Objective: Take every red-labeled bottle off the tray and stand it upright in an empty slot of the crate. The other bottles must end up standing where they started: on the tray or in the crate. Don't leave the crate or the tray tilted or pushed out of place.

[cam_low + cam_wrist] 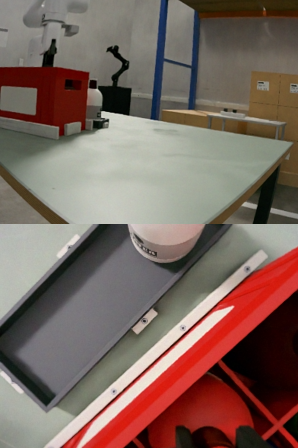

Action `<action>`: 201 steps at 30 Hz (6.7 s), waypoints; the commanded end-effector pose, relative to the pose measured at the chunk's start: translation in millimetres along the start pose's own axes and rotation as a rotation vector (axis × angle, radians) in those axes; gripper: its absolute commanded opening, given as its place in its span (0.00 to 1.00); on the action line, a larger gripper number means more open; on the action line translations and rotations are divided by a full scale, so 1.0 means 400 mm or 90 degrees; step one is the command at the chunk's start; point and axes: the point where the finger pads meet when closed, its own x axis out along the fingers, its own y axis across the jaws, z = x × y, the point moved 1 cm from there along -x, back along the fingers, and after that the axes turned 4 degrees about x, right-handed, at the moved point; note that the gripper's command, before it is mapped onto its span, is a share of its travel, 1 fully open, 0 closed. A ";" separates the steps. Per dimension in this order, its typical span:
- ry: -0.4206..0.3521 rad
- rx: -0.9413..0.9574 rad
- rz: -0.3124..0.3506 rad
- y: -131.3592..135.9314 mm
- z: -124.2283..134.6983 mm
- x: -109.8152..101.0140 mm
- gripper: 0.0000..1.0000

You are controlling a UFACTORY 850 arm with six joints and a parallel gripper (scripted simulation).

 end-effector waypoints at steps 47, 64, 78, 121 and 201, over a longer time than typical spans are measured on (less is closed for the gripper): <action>0.000 0.000 0.001 0.002 0.000 0.031 0.00; 0.000 0.000 0.001 0.002 0.000 0.031 0.66; 0.000 0.000 0.001 0.002 0.000 0.031 0.66; 0.000 0.000 0.001 0.002 0.000 -0.006 0.66; 0.000 0.000 0.001 0.002 0.000 -0.178 0.00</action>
